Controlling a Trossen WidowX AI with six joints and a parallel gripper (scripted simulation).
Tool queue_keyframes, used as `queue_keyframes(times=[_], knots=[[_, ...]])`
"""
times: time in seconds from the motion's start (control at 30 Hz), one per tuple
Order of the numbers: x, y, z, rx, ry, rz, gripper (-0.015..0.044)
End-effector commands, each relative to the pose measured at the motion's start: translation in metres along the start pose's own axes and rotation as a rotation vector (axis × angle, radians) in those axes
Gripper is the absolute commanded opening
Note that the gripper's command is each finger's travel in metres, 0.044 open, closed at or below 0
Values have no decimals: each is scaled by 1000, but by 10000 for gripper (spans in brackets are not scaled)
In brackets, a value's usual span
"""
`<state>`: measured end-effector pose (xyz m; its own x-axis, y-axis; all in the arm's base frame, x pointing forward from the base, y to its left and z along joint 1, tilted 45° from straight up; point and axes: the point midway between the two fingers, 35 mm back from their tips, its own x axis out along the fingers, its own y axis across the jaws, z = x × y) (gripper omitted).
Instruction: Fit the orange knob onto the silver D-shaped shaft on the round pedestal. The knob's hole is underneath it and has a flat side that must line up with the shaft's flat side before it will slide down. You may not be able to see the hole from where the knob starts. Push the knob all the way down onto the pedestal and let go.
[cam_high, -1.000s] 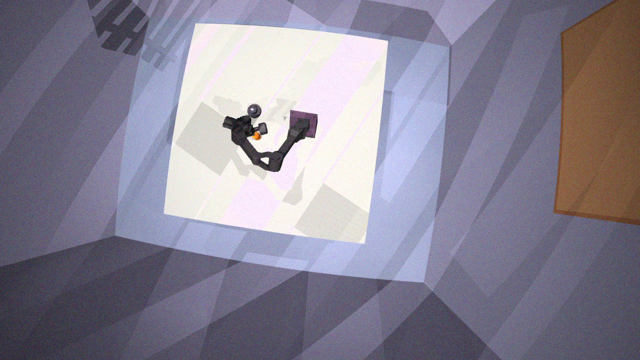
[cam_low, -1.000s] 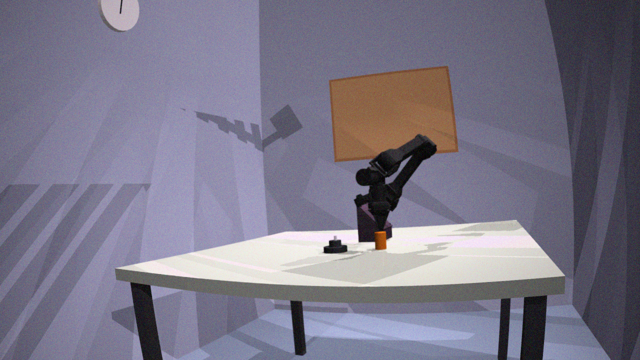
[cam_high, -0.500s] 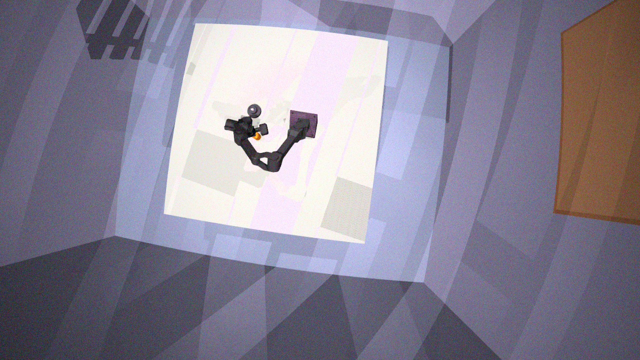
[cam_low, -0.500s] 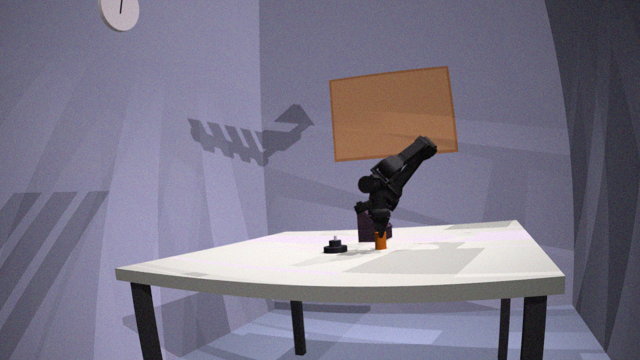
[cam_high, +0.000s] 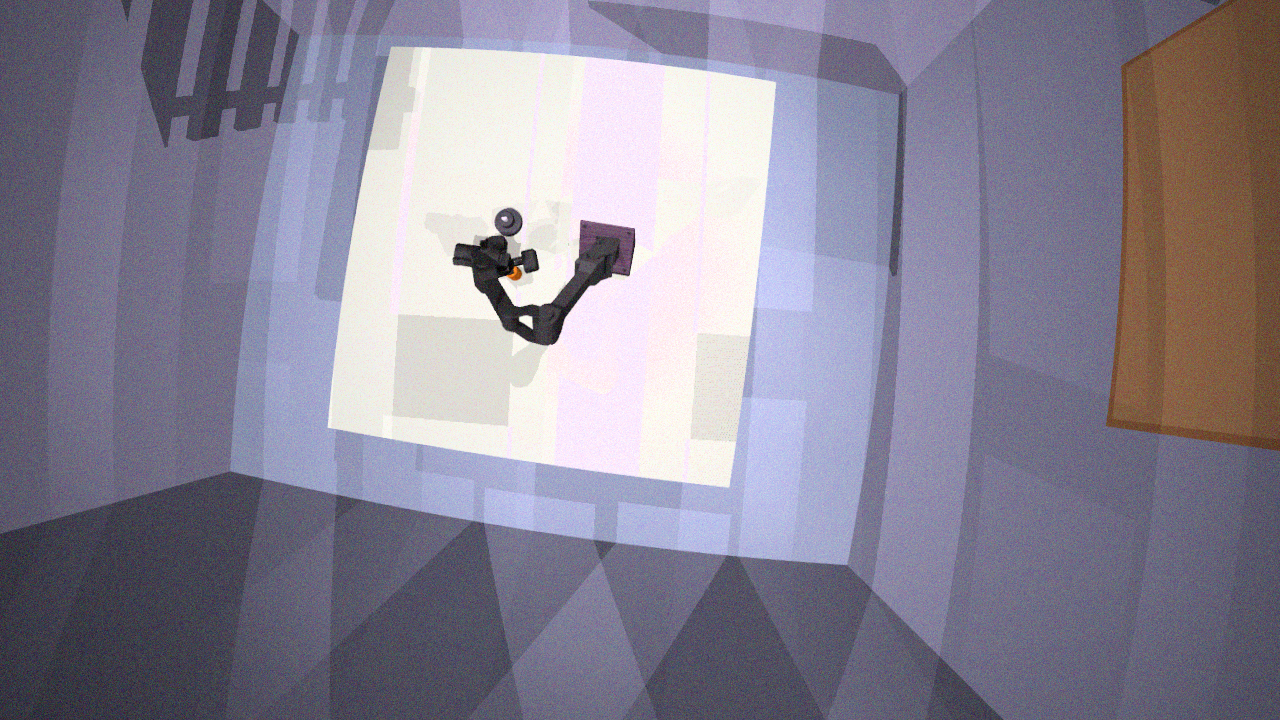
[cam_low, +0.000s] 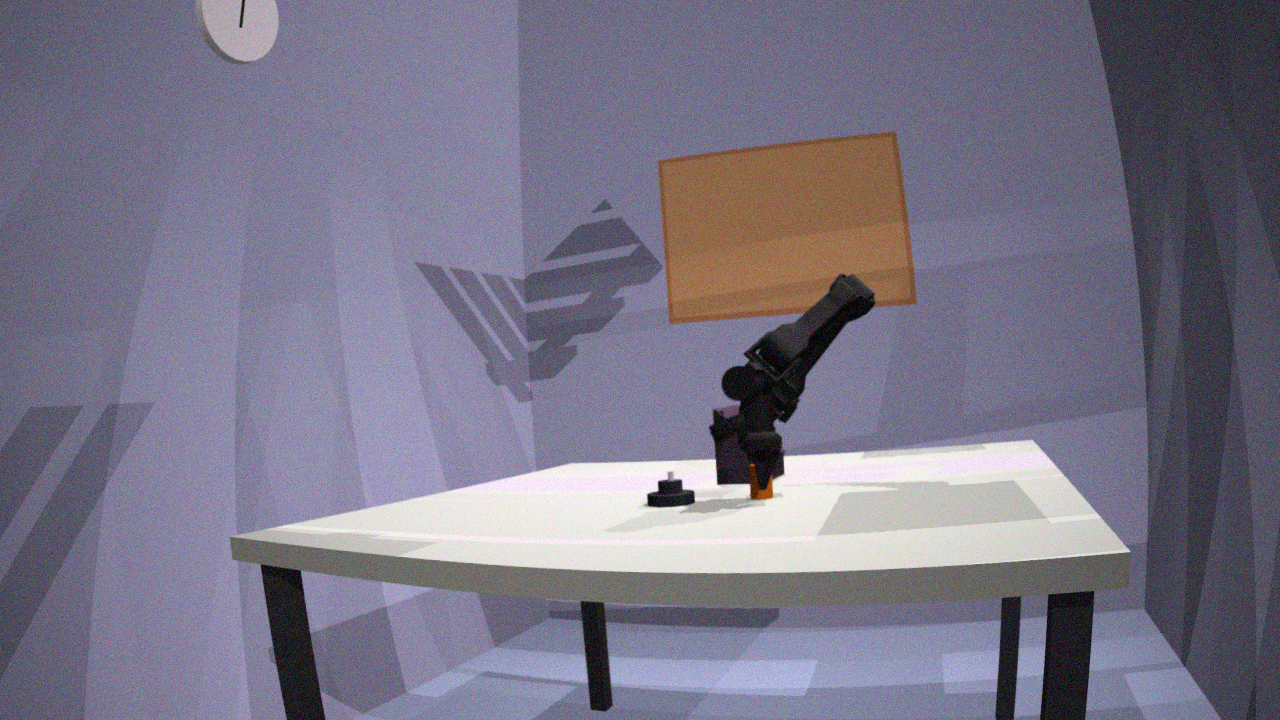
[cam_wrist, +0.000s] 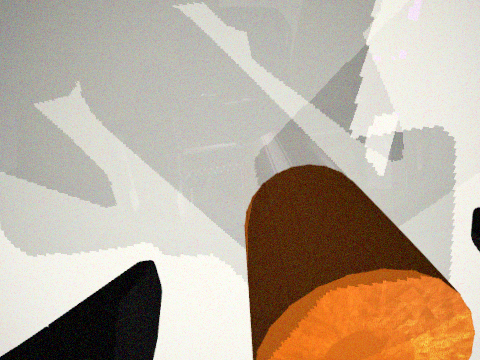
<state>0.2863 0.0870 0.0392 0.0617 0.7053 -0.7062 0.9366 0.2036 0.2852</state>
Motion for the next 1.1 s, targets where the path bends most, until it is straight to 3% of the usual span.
queue_keyframes(times=[0.0, 0.17, 0.5, 0.73, 0.9, 1.07], knots=[[7, 0, -1, 2, 6, 2, 440], [12, -1, -2, 2, 8, 3, 440], [12, -1, -2, 2, 8, 3, 177], [12, -1, -2, 2, 8, 3, 131], [5, 1, 0, 3, 4, 2, 0], [-9, 3, 3, 3, -2, 1, 0]])
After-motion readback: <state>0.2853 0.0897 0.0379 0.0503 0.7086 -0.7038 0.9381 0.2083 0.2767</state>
